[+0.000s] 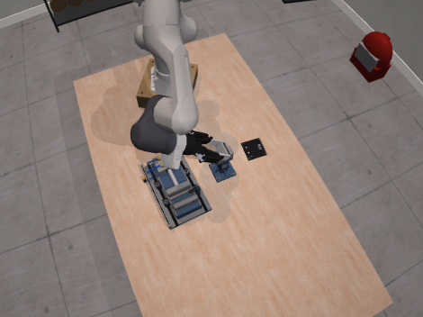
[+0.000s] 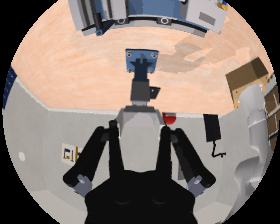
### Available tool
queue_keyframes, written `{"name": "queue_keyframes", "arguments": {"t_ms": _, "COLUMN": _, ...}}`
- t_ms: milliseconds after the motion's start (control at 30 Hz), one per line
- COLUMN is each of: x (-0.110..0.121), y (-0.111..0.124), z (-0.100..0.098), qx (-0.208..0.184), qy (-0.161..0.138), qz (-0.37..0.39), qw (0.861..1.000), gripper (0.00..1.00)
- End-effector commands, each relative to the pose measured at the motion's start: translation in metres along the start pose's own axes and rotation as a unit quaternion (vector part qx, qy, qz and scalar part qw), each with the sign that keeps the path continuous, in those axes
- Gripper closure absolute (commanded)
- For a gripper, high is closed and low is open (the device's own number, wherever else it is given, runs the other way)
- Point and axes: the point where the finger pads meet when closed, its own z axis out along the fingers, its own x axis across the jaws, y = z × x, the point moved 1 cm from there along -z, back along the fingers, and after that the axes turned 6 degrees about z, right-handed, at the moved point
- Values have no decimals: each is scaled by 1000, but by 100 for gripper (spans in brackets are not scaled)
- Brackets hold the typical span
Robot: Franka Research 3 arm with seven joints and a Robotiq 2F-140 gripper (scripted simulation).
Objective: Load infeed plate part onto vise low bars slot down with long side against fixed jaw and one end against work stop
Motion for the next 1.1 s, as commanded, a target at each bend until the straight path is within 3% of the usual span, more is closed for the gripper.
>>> {"name": "queue_keyframes", "arguments": {"t_ms": 0, "x": 1, "y": 1, "z": -3, "qx": -1, "qy": 1, "qz": 5, "qw": 1000, "gripper": 100}}
{"name": "queue_keyframes", "arguments": {"t_ms": 1067, "x": 2, "y": 6, "z": -7, "qx": -1, "qy": 1, "qz": 5, "qw": 1000, "gripper": 100}}
